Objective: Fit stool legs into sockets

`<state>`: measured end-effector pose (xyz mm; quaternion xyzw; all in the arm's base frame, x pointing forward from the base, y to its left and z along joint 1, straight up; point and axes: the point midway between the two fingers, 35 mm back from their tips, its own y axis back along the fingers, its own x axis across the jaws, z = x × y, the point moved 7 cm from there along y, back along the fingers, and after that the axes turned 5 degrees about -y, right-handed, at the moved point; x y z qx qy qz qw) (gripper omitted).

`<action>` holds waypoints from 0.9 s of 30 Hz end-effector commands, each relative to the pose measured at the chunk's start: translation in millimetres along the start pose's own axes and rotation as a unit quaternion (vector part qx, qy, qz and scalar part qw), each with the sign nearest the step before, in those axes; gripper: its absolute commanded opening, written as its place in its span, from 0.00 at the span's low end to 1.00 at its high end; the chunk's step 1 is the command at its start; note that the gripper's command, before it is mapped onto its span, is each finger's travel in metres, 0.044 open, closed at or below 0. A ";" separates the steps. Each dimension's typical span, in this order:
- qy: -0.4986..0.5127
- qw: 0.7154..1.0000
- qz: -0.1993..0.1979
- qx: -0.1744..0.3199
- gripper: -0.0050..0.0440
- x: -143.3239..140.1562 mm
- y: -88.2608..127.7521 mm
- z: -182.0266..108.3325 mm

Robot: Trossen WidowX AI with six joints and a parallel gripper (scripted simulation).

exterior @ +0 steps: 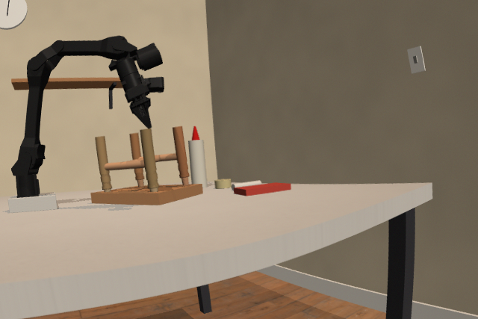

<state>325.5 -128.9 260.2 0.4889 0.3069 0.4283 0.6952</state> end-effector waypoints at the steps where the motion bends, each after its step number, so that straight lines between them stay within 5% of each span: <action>1: 0.012 0.999 0.019 0.041 0.10 12.2 -22.1 -7.2; 27: 0.011 1.000 0.019 0.019 0.10 11.1 11.0 3.7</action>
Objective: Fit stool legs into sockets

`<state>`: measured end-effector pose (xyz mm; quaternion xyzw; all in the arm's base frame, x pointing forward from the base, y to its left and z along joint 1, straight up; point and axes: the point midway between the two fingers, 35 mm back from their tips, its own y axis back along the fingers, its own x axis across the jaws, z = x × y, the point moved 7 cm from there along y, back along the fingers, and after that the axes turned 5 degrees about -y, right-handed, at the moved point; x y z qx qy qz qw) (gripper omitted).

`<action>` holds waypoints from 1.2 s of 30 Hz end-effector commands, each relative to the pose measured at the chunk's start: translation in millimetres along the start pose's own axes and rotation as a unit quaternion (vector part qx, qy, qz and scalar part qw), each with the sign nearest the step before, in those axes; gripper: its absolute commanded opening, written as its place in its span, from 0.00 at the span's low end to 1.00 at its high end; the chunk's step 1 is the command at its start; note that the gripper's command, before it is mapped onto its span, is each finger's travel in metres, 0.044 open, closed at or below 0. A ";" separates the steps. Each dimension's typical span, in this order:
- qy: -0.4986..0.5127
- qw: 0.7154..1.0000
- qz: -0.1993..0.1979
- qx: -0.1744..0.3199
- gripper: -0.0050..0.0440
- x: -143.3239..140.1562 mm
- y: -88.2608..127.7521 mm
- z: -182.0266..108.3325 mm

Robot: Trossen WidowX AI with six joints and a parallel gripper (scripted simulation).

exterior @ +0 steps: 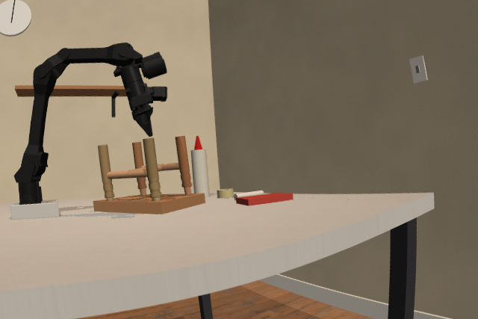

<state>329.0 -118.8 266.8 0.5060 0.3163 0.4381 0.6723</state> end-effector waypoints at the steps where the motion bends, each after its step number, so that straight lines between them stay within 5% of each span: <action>1: 0.000 1.000 0.002 -0.006 0.10 0.6 5.9 2.9; 16: 0.015 1.000 0.006 -0.006 0.10 9.9 19.8 -4.1; 28: 0.191 0.980 0.057 0.022 0.10 81.1 71.7 -123.8; 36: 0.200 0.978 0.060 0.023 0.10 82.5 73.6 -130.2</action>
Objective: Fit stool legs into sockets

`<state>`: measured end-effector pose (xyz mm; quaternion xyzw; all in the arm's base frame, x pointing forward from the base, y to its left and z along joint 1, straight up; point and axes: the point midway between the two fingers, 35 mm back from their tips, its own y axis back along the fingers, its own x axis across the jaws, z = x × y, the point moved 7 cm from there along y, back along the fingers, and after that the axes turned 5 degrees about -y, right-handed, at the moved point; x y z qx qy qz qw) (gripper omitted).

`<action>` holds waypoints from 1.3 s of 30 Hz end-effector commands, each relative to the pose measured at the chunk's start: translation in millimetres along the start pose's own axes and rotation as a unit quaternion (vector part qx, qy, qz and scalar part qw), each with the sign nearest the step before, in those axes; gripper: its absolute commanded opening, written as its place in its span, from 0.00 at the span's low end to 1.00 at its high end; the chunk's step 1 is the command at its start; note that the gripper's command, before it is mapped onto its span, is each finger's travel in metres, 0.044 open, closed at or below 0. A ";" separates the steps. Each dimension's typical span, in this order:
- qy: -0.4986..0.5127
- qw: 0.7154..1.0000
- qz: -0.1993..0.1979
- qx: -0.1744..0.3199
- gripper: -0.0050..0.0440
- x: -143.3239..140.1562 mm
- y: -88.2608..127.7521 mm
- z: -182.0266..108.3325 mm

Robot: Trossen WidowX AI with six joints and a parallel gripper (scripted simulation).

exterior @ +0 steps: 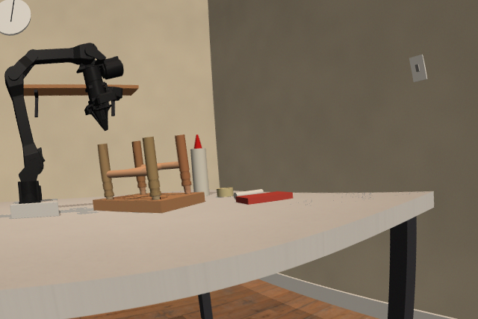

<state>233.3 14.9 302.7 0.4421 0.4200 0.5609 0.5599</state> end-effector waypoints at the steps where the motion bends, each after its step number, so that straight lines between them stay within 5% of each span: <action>1: 0.004 1.000 0.001 0.003 0.10 1.3 -0.6 -3.2; 9: 0.004 1.000 0.001 0.003 0.10 0.7 -24.2 -10.7; 39: 0.004 1.000 0.001 0.003 0.10 0.2 -49.0 -16.2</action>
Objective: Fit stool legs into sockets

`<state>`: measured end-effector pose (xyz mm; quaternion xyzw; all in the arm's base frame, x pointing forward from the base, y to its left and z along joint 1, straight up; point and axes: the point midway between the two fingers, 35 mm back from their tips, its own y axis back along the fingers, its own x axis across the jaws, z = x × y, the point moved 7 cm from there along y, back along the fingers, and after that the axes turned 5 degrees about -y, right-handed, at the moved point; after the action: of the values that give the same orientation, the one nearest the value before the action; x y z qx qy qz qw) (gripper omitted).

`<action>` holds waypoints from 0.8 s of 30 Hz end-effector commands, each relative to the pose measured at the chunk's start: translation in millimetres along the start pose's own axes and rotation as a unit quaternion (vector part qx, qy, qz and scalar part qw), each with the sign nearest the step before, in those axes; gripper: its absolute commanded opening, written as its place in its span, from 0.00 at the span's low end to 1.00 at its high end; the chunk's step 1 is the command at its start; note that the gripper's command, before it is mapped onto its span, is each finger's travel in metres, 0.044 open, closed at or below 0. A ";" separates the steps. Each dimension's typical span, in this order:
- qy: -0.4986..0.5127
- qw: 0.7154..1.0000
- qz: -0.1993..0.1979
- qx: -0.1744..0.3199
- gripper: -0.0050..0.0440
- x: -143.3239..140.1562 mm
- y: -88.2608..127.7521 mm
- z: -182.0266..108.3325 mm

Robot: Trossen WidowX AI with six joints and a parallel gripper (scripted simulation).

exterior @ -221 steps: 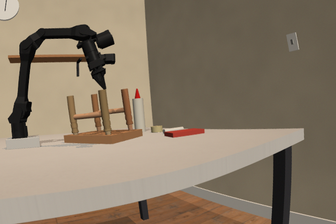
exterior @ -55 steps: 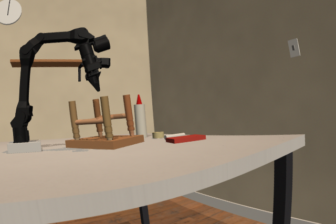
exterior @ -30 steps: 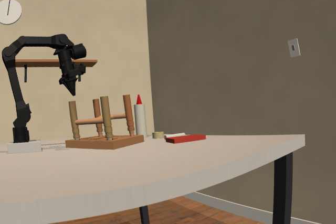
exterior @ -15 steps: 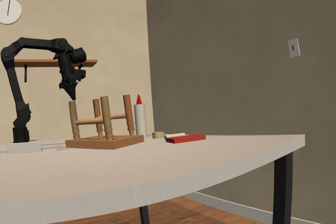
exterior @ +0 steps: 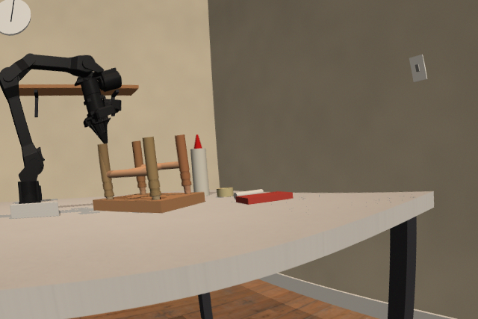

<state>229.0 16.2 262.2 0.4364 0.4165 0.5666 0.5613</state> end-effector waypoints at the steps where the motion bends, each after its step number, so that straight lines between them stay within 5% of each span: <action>1: 0.001 1.000 0.000 0.011 0.10 0.0 -11.8 -2.0; 24: 0.001 1.000 0.000 0.011 0.10 -0.3 -22.6 -5.4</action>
<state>226.5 16.7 259.6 0.4259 0.4022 0.5786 0.5675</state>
